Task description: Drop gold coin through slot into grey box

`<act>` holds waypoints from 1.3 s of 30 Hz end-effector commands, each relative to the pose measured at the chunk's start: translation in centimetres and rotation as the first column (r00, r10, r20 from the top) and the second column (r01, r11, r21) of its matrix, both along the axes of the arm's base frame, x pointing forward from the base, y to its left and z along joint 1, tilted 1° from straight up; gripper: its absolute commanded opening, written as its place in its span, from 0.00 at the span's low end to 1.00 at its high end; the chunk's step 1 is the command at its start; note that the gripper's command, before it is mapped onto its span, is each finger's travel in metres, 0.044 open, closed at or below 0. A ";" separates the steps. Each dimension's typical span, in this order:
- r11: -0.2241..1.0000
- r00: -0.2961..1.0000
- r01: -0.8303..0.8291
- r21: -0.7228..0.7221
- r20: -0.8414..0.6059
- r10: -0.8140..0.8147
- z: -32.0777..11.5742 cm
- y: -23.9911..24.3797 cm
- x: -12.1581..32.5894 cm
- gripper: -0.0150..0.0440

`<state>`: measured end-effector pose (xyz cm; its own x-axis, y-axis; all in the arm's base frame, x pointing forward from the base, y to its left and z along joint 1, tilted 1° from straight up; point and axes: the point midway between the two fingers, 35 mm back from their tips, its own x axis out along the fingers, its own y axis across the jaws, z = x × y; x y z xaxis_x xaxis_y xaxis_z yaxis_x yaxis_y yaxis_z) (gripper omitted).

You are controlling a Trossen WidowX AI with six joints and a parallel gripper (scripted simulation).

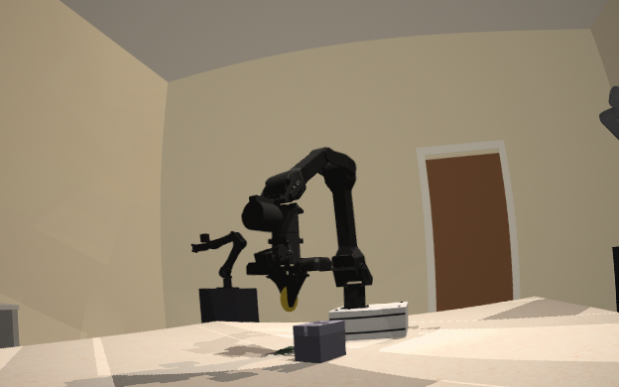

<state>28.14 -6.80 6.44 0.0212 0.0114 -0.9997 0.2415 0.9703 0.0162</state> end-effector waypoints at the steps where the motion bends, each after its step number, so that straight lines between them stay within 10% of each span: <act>1: 1.000 1.000 0.006 0.000 -0.005 -0.006 0.0 0.6 0.5 0.25; 39: 1.000 1.000 0.000 0.005 0.003 0.000 0.2 7.8 4.6 0.25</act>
<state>32.77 1.10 6.59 0.0243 0.0159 -0.9996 0.2372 0.9712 0.0212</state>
